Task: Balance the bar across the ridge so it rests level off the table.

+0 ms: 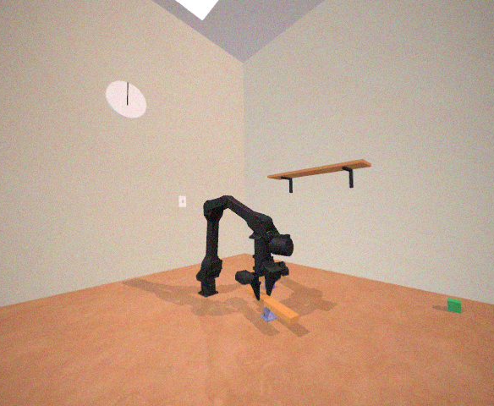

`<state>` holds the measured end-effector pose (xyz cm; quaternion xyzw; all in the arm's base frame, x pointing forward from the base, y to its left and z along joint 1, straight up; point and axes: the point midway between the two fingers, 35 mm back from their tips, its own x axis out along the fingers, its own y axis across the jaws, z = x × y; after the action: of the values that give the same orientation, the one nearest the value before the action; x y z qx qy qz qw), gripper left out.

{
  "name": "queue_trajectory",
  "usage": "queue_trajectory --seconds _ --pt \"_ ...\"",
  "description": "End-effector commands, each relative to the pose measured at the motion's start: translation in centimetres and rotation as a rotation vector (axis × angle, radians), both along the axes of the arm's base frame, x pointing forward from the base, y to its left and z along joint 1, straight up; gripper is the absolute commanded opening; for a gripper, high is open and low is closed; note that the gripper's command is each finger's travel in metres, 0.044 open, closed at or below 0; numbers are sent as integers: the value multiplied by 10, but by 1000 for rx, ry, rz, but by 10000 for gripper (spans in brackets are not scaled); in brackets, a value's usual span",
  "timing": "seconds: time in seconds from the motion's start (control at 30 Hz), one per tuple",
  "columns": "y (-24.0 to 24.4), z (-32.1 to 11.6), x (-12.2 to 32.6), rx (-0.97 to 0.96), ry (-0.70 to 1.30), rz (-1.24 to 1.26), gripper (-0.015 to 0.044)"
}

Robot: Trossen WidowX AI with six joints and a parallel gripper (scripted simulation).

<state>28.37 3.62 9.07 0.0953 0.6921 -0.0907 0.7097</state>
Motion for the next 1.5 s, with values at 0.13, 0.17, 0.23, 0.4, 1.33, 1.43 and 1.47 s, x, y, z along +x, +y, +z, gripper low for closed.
queue_trajectory --seconds 0.13,0.17,0.23,0.4,1.33,1.43,1.47 --pt "0 0 0 0 0 0 316" --pt "0 0 0 0 0 0 342" --pt "0 0 0 0 0 0 395" --pt "0 2 0 0 0 0 440" --pt "0 100 -2 0 0 0 440" --pt "0 100 -2 0 0 0 440" --pt "0 100 -2 0 0 0 440"
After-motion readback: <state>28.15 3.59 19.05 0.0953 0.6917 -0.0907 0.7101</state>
